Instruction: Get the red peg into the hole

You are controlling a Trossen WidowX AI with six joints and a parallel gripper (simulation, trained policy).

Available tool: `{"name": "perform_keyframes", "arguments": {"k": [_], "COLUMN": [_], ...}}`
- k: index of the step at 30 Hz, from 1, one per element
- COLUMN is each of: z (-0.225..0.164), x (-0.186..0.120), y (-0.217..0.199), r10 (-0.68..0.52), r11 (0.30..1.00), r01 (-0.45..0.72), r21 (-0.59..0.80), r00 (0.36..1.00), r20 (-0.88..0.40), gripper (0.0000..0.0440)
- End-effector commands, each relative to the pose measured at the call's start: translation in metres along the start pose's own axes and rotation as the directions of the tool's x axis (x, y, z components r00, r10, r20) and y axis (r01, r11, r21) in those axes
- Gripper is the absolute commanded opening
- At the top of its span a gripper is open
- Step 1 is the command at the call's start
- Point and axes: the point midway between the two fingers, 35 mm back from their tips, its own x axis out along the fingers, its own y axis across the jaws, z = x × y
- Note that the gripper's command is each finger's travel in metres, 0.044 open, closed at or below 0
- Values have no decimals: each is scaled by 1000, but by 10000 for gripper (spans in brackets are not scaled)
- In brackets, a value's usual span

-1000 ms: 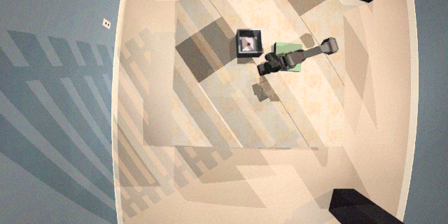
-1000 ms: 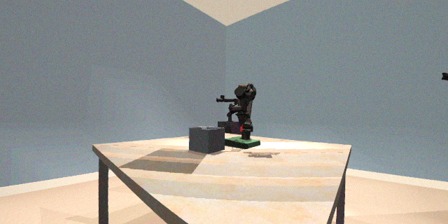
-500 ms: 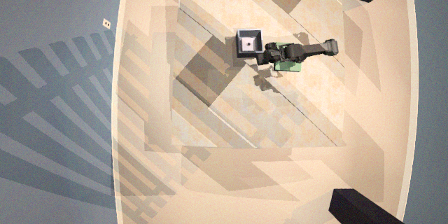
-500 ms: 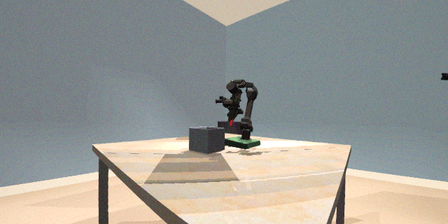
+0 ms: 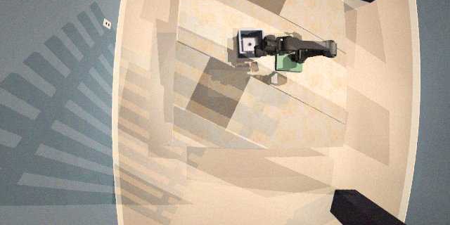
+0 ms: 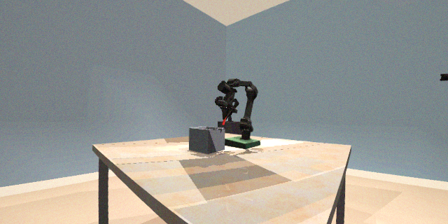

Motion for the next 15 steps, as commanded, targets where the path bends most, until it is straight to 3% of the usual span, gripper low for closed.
{"name": "perform_keyframes", "arguments": {"k": [1, 15], "z": [10, 43], "x": [1, 17], "y": [3, 9], "r10": [-11, -62], "r11": [1000, 998], "r01": [11, 62], "r21": [6, 30], "r00": [1000, 998], "r20": [10, 9], "gripper": [0, 0]}}
